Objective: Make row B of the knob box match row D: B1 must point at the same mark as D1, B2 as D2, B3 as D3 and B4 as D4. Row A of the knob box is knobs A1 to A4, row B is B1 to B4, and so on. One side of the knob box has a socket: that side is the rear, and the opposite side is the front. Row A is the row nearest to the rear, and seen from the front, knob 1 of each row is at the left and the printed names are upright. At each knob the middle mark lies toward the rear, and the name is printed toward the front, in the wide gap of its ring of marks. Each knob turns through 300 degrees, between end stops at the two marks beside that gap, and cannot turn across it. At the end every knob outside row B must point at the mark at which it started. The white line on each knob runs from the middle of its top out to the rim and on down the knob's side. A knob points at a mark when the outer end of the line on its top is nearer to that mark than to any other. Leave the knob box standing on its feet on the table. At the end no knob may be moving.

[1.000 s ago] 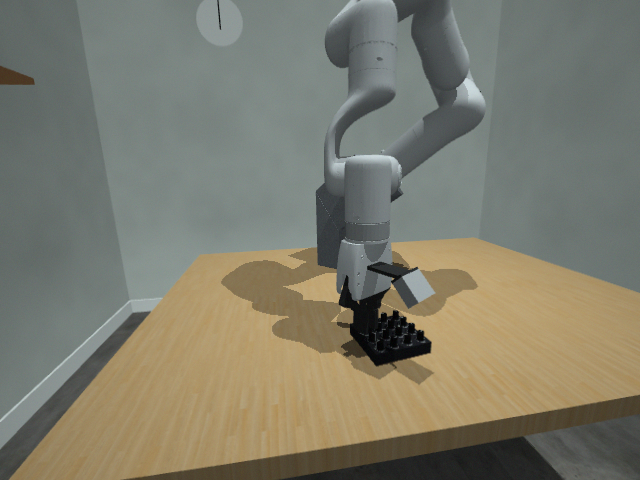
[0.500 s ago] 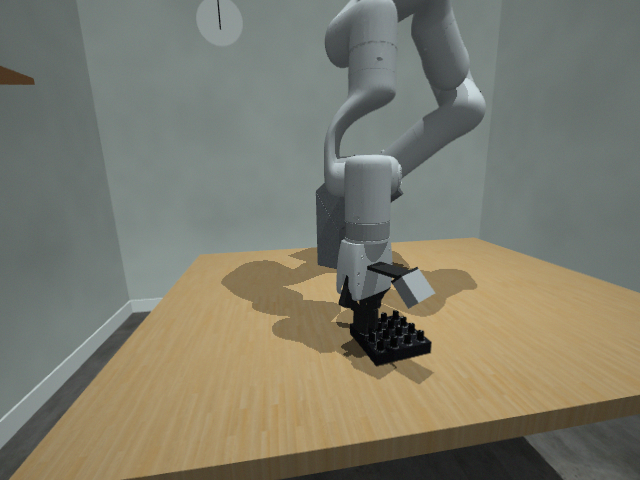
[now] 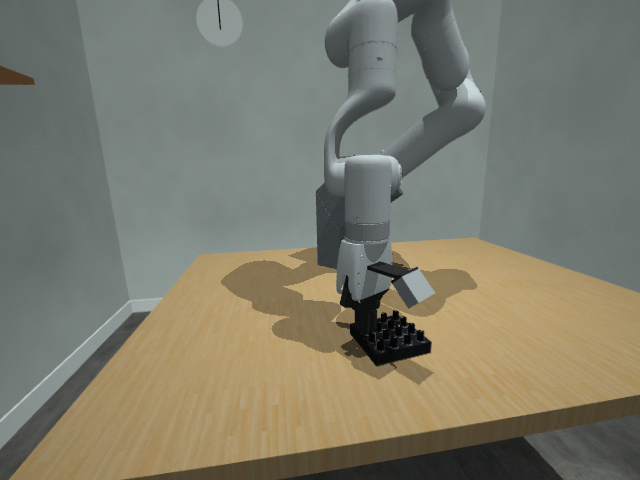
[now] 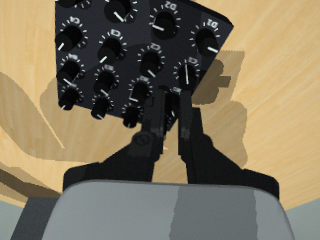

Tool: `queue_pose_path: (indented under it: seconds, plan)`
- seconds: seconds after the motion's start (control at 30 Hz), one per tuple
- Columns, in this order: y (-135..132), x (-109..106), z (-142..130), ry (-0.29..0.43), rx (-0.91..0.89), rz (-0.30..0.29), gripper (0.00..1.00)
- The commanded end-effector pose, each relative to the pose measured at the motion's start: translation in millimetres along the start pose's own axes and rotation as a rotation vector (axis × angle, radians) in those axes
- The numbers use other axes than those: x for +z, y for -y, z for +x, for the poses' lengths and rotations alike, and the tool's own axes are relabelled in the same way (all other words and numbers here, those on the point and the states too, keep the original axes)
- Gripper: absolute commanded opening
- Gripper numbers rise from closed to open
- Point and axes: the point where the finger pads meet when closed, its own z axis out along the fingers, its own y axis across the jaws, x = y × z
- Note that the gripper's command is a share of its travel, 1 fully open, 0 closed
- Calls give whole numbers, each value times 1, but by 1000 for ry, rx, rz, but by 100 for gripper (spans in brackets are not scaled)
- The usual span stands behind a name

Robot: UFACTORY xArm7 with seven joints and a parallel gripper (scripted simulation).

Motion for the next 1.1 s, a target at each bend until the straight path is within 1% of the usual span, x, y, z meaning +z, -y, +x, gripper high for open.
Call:
queue_pose_path:
  seconds: [0.0, 0.7, 1.07]
  plan:
    - [-1, -1, 0, 0, 0, -3, 8]
    - [-1, -1, 0, 0, -4, -3, 8]
    - [-1, -1, 0, 0, -72, -3, 8]
